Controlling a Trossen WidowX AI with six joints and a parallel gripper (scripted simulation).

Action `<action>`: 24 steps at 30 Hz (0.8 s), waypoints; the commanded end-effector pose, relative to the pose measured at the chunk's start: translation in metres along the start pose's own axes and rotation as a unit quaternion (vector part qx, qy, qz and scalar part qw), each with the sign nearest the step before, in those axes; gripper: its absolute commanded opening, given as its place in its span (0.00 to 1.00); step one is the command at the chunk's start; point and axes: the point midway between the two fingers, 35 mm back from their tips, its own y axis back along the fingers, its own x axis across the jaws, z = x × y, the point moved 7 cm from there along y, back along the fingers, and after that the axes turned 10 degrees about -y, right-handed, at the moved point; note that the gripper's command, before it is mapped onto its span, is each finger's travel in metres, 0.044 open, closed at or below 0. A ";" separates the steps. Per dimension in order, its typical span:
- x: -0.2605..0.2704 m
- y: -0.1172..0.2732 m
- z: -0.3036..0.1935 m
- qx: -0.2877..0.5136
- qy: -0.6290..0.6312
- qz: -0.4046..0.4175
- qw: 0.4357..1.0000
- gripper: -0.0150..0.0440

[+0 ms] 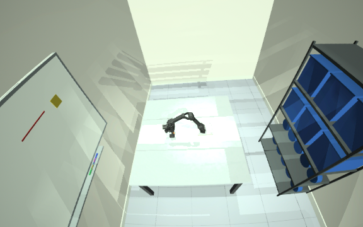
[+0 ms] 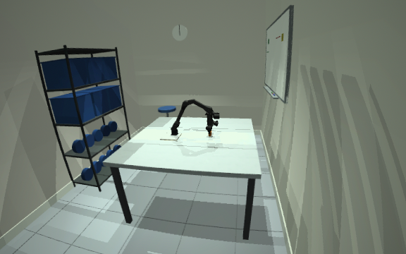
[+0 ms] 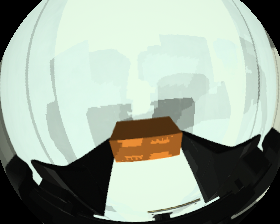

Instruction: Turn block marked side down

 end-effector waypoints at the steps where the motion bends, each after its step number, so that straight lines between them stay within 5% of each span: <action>1: 0.000 -0.002 -0.001 0.002 0.002 0.002 1.000 0.73; 19: 0.000 -0.002 -0.001 0.002 0.002 0.002 1.000 0.53; 24: 0.000 0.020 0.000 0.002 0.002 0.002 1.000 0.31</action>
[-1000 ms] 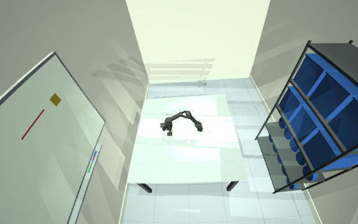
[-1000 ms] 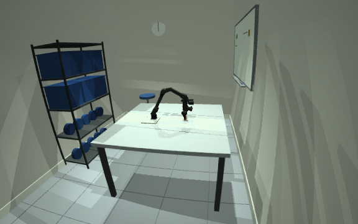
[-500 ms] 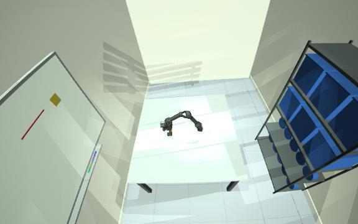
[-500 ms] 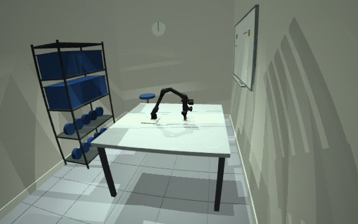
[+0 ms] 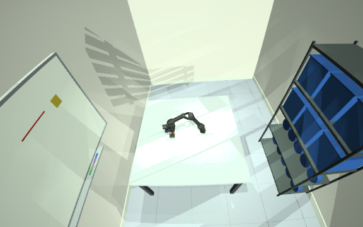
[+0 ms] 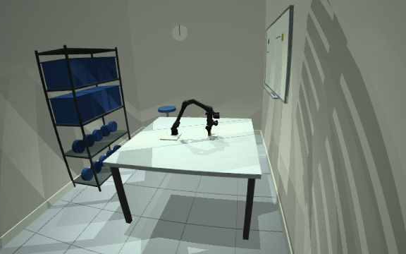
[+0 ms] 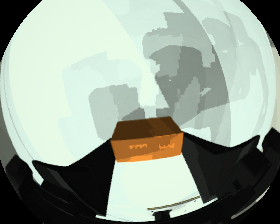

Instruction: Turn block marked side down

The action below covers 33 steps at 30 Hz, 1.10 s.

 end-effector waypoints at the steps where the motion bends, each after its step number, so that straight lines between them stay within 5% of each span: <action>1: 0.000 0.019 0.001 -0.006 0.002 0.003 1.000 0.26; 33: -0.003 0.003 -0.022 -0.195 0.004 0.035 0.980 0.25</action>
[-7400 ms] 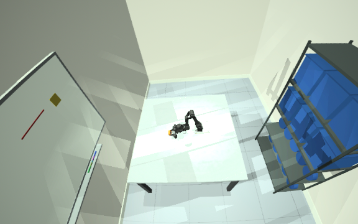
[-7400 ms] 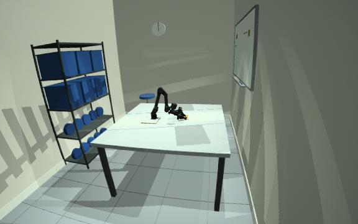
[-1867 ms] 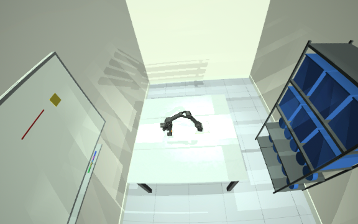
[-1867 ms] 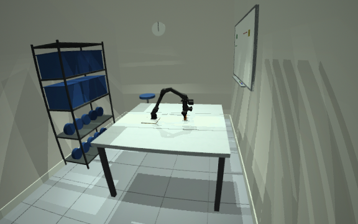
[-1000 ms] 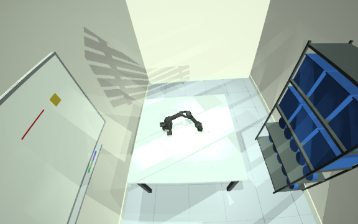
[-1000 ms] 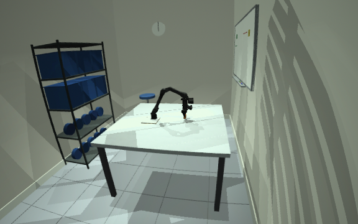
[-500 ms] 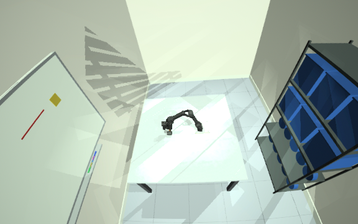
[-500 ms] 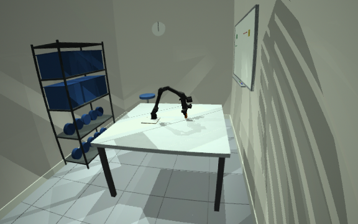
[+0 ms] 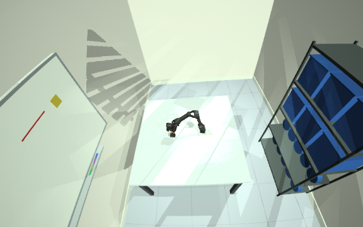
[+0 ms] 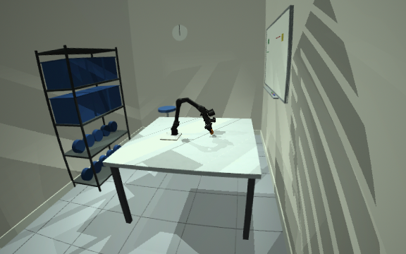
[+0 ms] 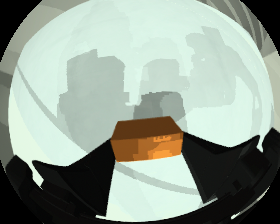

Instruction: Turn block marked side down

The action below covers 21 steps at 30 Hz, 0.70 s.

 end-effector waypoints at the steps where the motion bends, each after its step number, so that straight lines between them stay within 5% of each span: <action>1: -0.002 -0.001 -0.006 -0.021 -0.002 0.001 1.000 0.25; 21: -0.005 -0.012 -0.027 -0.138 -0.003 0.023 0.990 0.25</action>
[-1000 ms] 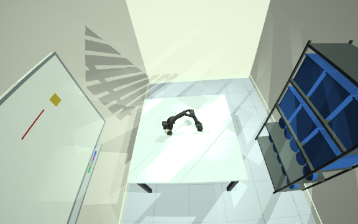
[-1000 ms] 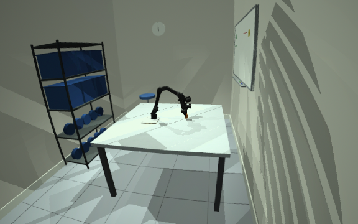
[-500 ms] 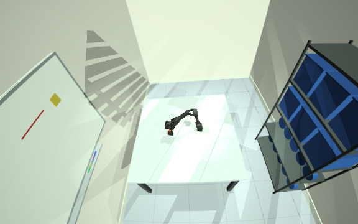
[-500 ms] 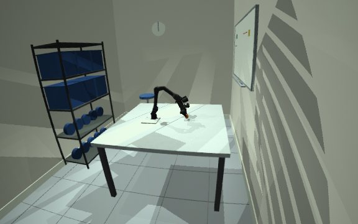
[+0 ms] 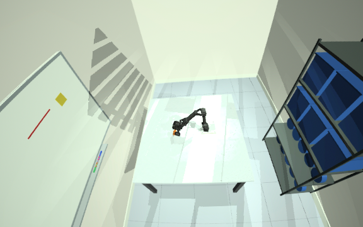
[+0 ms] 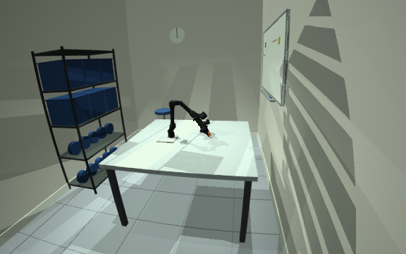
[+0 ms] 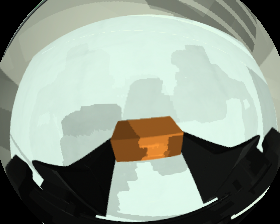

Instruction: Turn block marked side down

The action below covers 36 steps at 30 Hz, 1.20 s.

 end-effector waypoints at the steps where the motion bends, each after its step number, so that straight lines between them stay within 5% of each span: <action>1: -0.001 -0.009 -0.007 -0.016 0.000 0.000 1.000 0.25; 36: -0.012 -0.037 -0.065 -0.264 0.000 0.043 0.964 0.25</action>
